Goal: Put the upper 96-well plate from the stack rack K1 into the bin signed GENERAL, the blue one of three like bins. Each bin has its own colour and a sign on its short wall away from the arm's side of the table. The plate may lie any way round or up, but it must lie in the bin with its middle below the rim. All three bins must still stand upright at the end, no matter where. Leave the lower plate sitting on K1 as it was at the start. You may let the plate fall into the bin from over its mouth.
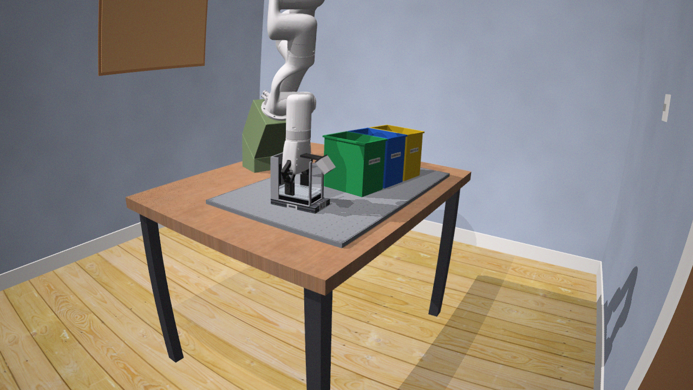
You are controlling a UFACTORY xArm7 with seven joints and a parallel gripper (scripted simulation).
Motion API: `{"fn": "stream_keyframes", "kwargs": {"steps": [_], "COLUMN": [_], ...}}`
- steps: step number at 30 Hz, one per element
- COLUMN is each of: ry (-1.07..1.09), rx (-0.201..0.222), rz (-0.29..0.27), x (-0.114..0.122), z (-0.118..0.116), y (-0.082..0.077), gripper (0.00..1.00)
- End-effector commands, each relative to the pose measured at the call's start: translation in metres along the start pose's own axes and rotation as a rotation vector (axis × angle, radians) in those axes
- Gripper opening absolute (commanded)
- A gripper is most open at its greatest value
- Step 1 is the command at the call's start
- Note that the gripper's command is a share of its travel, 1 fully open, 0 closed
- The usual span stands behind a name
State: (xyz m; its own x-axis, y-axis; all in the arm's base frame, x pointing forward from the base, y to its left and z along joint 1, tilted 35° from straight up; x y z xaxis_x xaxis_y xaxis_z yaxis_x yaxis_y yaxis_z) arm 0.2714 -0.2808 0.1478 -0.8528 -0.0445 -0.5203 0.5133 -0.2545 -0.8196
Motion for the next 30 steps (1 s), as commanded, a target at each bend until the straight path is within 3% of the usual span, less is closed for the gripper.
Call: {"fn": "stream_keyframes", "kwargs": {"steps": [1,30], "ry": [0.000,0.000], "rx": [0.001,0.001], "rz": [0.000,0.000], "x": [-0.0001,0.0000], "z": [0.0004,0.0004], "y": [-0.0002,-0.0068], "gripper": [0.00,0.00]}}
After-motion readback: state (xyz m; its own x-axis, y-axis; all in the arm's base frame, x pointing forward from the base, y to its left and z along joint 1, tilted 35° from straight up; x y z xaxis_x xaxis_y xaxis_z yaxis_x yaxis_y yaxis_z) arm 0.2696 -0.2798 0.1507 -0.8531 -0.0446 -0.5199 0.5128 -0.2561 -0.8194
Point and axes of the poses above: the point where the finger pads meet when closed, its own y axis out along the fingers, its own z axis across the jaws, x = y × z, the point moved 10 cm from there along -y, back along the fingers, and after that the axes turned 3 degrees about y, right-handed, at the moved point
